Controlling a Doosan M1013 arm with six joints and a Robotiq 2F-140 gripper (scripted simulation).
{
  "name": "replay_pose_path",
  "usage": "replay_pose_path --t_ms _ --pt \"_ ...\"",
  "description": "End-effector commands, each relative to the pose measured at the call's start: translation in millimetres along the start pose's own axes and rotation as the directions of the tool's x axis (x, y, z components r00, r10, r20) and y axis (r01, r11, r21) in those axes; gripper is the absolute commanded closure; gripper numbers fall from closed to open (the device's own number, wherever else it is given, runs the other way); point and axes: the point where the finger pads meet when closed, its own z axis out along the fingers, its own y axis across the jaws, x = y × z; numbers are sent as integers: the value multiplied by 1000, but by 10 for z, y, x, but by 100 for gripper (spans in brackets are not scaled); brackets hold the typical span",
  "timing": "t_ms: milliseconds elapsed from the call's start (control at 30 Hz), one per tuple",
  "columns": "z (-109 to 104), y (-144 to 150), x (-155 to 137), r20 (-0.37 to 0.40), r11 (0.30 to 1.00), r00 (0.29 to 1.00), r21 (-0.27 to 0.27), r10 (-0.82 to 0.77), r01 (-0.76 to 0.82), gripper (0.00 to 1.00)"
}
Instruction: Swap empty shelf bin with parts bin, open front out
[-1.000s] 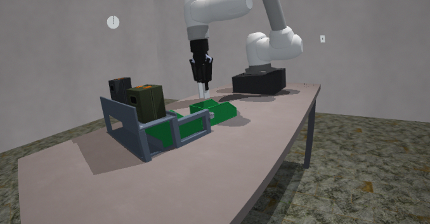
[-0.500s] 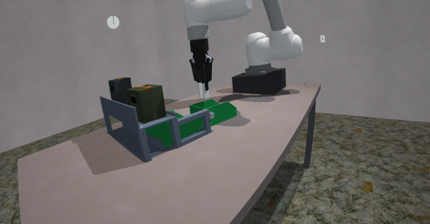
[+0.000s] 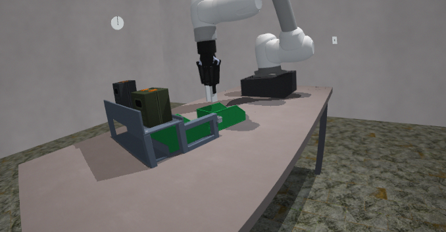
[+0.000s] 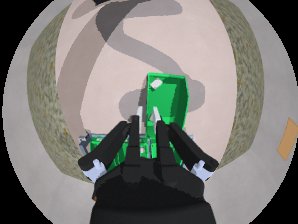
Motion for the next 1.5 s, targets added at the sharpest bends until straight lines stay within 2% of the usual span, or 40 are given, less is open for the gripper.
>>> replay_pose_path --t_ms 0,833,1467 --pt "18 -25 -6 3 1000 1000 2 1 -1 76" --pt "32 -25 -6 3 1000 1000 2 1 -1 76" --pt "244 -26 -7 3 1000 1000 2 1 -1 76"
